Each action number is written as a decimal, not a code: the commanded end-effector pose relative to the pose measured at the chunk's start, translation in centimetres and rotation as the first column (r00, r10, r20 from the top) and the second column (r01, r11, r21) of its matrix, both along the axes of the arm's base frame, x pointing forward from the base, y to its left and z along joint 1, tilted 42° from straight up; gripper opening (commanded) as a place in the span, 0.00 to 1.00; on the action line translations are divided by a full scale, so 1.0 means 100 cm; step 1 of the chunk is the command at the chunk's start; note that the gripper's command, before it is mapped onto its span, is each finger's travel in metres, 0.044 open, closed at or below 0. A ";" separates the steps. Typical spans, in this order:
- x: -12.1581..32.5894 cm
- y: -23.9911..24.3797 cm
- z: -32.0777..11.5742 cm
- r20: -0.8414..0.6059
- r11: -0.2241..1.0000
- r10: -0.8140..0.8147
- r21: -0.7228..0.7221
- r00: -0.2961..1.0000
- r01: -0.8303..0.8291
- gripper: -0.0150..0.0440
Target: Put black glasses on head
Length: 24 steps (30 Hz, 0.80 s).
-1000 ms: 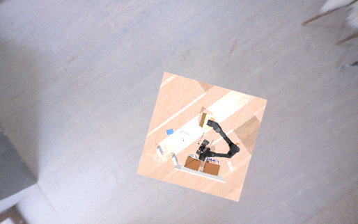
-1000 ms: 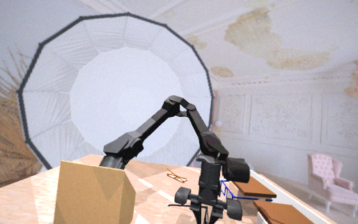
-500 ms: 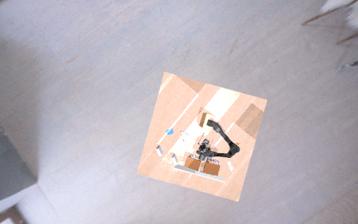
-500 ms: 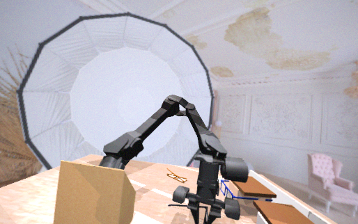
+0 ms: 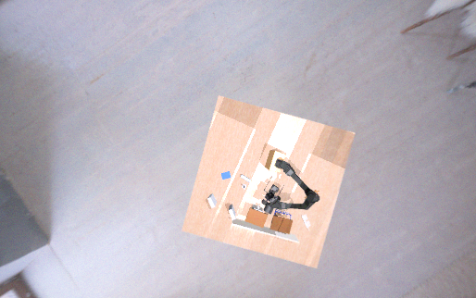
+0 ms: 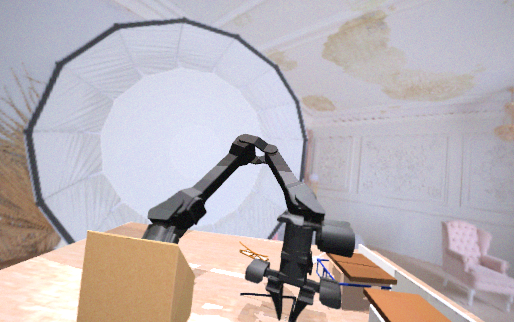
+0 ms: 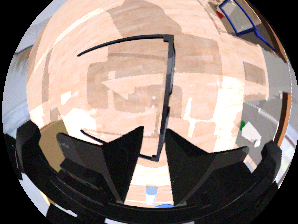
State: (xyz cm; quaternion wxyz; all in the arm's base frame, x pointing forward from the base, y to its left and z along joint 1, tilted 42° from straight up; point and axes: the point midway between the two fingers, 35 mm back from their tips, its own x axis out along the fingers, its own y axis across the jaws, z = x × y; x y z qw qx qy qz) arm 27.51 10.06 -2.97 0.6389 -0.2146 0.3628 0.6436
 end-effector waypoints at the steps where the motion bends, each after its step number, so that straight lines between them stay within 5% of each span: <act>1: 0.014 -0.020 0.023 0.031 1.000 -0.009 -0.002 0.999 0.009 0.44; 6: 0.016 -0.026 0.029 0.031 1.000 -0.009 -0.001 0.999 0.009 0.44; 10: 0.016 -0.023 0.024 0.028 1.000 -0.018 0.003 0.999 0.018 0.59; 20: 0.006 -0.024 0.030 0.021 1.000 -0.019 -0.002 1.000 0.020 0.59; 24: 0.006 -0.024 0.030 0.021 1.000 -0.019 -0.002 1.000 0.020 0.49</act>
